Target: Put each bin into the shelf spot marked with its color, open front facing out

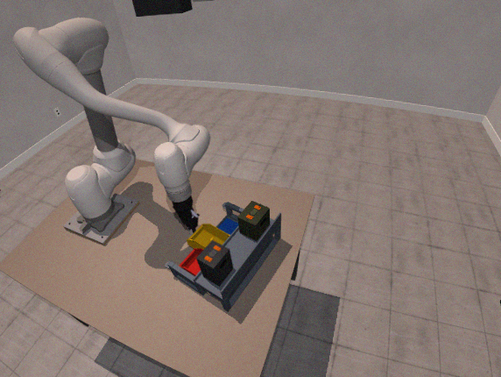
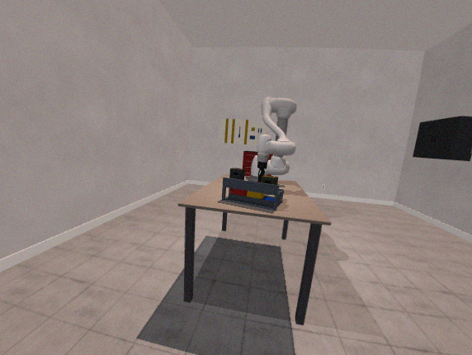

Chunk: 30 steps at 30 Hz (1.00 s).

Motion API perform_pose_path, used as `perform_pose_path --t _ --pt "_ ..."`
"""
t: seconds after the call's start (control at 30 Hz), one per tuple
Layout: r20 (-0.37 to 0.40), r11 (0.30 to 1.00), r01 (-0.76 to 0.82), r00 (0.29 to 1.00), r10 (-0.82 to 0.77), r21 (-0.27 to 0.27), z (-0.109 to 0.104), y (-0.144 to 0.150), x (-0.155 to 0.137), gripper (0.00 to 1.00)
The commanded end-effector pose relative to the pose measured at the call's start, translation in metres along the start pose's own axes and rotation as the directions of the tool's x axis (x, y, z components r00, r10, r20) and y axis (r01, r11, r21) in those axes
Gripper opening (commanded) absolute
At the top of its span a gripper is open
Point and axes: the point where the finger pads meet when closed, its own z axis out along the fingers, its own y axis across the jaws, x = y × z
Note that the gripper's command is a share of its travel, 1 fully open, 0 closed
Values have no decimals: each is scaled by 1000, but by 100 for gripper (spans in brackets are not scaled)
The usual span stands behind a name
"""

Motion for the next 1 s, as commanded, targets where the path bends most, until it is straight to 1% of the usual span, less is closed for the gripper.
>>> perform_pose_path --t 0.0,0.97 --pt "0 1000 0 1000 0 0 0 1 0 10" --pt "0 1000 0 1000 0 0 0 18 0 10"
